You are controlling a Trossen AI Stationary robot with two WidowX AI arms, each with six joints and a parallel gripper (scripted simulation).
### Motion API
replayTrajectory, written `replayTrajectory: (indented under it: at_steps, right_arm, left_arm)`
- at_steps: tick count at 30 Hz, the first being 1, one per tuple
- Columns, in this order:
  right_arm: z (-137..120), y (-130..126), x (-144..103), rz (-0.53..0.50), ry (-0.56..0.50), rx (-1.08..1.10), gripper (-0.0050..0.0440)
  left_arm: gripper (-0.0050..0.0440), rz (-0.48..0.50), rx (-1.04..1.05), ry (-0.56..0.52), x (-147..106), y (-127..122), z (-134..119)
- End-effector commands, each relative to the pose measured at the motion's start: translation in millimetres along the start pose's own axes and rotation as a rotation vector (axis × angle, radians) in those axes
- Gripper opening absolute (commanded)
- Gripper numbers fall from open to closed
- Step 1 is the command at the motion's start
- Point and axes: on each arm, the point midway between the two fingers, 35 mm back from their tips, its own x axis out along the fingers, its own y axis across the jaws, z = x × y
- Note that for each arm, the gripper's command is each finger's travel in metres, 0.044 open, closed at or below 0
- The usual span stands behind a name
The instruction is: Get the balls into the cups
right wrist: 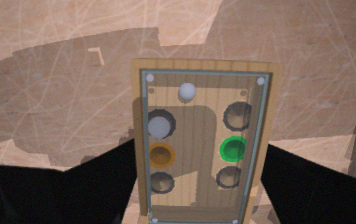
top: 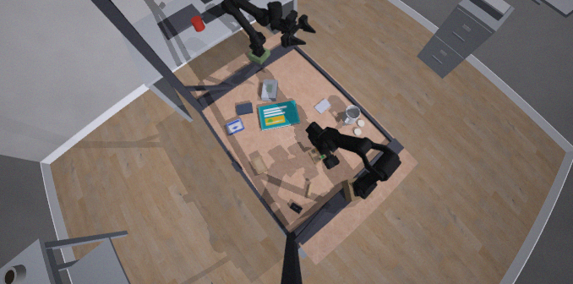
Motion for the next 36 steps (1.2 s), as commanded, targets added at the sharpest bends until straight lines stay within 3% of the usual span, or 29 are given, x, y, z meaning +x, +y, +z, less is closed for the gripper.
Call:
replayTrajectory:
  at_steps: [1, 31, 36]
  right_arm:
    - [-1.4, 8.7, -12.0, 0.035, 0.008, -0.003, -0.005]
    - [0.9, 4.6, -20.2, 0.025, 0.056, -0.003, -0.005]
    - [-1.6, 6.9, -19.3, 0.019, 0.002, 0.003, -0.005]
  left_arm:
    - [0.04, 0.0, 0.0, -0.02, -1.2, 0.0, 8.4]
    - [0.04, 0.0, 0.0, -0.02, -1.2, 0.0, 8.4]
    - [0.04, 0.0, 0.0, -0.02, -1.2, 0.0, 8.4]
